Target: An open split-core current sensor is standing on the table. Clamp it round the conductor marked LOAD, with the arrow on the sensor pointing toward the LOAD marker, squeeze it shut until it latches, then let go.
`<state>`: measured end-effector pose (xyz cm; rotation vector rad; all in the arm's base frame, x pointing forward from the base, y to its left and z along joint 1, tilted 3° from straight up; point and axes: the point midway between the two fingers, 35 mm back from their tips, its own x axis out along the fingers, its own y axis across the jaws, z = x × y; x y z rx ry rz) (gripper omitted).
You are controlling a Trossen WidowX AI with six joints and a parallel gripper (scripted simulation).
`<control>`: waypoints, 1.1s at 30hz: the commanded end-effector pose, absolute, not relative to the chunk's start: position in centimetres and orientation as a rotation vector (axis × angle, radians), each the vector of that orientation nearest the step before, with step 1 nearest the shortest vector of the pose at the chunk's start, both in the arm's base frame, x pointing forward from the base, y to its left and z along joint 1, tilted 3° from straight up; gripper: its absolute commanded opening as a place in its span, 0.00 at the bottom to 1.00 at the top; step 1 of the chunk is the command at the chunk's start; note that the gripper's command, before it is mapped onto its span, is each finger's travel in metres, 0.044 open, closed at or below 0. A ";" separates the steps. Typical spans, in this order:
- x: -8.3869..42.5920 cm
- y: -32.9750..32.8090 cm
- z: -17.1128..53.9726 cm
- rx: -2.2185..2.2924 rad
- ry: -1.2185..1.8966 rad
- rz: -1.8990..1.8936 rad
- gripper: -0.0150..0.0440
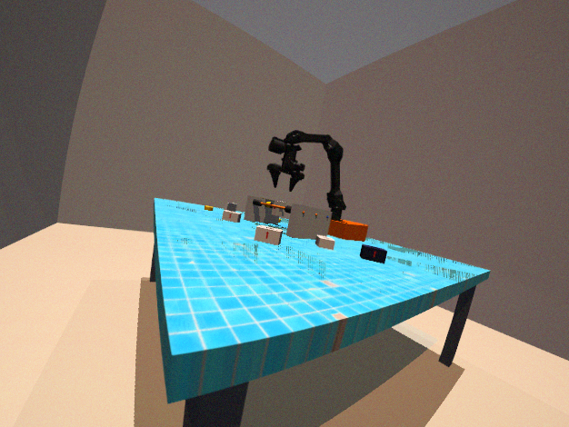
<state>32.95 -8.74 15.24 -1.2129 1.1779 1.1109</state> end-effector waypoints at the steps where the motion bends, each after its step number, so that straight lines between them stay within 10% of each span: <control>1: 32.9 -8.8 15.2 -1.216 1.179 1.113 1.00; 33: 22.1 -15.9 13.2 -0.233 0.512 0.445 1.00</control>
